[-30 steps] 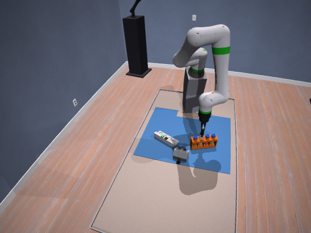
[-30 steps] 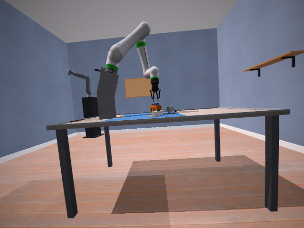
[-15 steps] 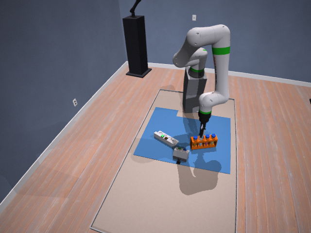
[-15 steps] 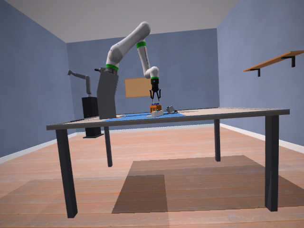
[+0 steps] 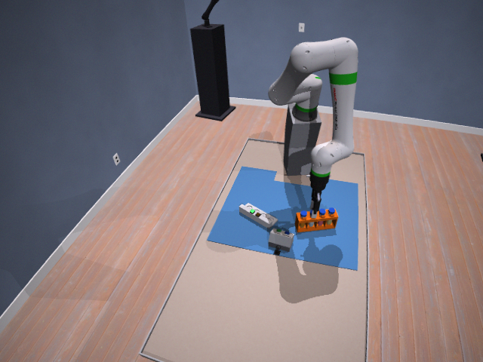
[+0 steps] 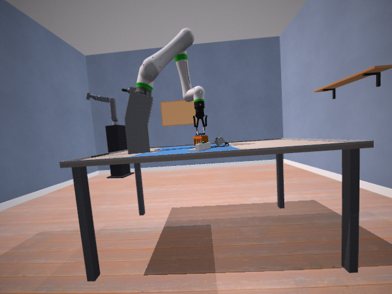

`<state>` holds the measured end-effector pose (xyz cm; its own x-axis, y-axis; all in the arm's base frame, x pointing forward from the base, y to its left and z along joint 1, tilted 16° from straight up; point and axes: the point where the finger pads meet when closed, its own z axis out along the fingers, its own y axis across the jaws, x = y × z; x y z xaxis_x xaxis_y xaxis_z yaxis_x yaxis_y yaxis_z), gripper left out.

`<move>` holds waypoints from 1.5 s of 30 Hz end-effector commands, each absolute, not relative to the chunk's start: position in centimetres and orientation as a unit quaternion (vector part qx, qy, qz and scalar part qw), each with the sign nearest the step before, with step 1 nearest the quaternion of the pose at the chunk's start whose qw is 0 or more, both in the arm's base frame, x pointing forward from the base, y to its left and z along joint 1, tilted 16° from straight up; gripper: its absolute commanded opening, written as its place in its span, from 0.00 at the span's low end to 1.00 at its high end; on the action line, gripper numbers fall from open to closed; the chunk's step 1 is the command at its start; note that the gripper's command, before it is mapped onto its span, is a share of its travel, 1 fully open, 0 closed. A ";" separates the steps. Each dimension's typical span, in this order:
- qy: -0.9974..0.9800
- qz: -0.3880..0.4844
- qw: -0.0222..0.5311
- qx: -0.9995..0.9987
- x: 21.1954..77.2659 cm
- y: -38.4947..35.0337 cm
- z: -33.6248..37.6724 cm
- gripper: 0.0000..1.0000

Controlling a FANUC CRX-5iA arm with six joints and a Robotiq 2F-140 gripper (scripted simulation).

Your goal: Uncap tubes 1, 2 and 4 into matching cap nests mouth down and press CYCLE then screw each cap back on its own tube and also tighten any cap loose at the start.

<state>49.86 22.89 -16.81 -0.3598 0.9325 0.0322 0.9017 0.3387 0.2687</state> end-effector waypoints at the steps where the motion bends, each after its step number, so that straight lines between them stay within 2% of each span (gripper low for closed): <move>1: 0.885 0.114 0.082 0.443 49.9 22.8 -16.8 0.35; 7: 0.942 0.100 0.099 0.304 49.9 22.8 -16.8 0.35; 16: 0.944 0.099 0.100 0.297 49.9 22.8 -16.8 0.35; 17: 0.944 0.099 0.100 0.297 49.9 22.8 -16.8 0.00; 31: 0.944 0.099 0.100 0.297 49.9 22.8 -16.8 0.00; 45: 0.785 0.127 0.060 0.603 50.0 22.8 -16.8 0.00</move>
<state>49.90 22.80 -16.85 -0.4451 0.8952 0.0221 0.8633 0.4224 0.2763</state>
